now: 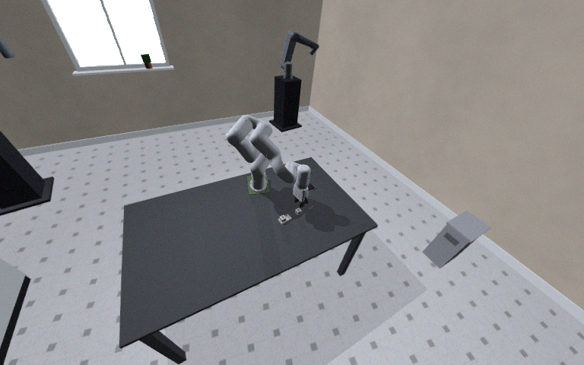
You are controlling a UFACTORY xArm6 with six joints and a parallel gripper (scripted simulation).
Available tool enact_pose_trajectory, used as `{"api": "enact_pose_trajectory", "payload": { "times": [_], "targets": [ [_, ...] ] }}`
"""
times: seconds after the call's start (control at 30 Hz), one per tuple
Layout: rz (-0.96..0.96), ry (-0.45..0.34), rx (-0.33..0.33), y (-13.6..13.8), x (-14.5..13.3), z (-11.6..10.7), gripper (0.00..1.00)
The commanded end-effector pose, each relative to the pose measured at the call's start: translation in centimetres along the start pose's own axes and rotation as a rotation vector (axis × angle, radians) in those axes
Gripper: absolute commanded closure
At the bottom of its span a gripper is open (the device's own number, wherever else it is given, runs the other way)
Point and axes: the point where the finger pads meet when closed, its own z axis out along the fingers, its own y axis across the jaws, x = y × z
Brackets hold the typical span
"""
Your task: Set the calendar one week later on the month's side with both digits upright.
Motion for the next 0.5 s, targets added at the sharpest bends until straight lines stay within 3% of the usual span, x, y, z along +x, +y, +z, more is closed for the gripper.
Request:
{"api": "enact_pose_trajectory", "payload": {
  "times": [0.0, 0.47],
  "targets": [
    [0.001, 0.001, -0.003, 0.1, 0.0, 0.1, 0.51],
    [0.001, 0.001, -0.003, 0.1, 0.1, 1.5, 0.51]
  ]
}}
